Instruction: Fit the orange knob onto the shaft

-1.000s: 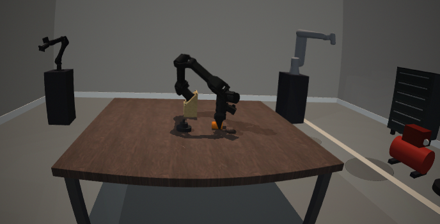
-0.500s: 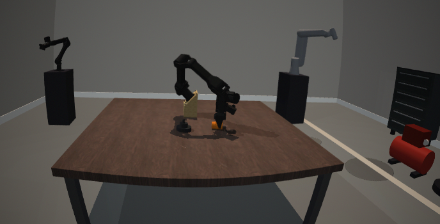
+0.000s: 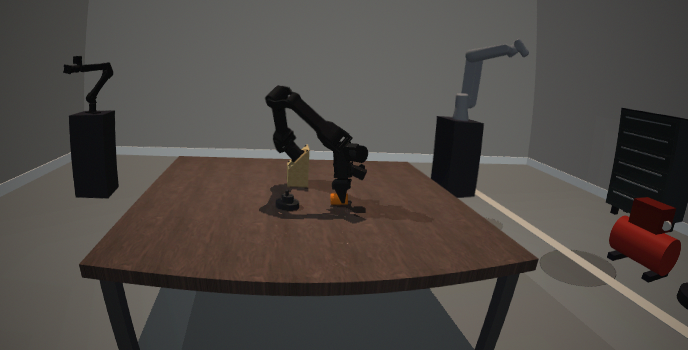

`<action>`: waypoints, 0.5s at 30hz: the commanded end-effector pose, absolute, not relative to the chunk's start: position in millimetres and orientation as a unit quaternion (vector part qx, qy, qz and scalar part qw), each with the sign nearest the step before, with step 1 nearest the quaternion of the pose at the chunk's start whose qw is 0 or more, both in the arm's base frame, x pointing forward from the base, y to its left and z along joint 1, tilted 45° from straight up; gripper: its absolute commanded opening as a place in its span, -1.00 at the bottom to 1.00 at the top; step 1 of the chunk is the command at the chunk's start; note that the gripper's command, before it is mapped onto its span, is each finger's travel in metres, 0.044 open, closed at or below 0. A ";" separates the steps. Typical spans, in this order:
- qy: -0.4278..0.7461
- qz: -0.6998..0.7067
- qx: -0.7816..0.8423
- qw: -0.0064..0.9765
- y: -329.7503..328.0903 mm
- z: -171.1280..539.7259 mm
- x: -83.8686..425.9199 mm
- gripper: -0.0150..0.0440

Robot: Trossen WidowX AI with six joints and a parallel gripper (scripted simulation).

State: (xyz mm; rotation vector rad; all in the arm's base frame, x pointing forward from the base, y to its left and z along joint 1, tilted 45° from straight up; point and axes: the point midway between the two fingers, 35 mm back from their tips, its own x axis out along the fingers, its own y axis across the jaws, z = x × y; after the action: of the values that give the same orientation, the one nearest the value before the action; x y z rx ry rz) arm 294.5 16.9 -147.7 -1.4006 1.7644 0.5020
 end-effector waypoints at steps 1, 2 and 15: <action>0.686 0.216 -0.547 0.427 16.3 -142.6 294.0 0.11; 0.683 0.221 -0.545 0.433 16.1 -141.6 293.7 0.11; 0.633 0.278 -0.519 0.503 12.0 -129.1 289.9 0.11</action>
State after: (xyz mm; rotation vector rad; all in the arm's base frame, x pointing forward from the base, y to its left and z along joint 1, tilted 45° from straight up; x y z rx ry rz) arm 290.7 13.1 -132.9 -1.2746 1.5660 0.6491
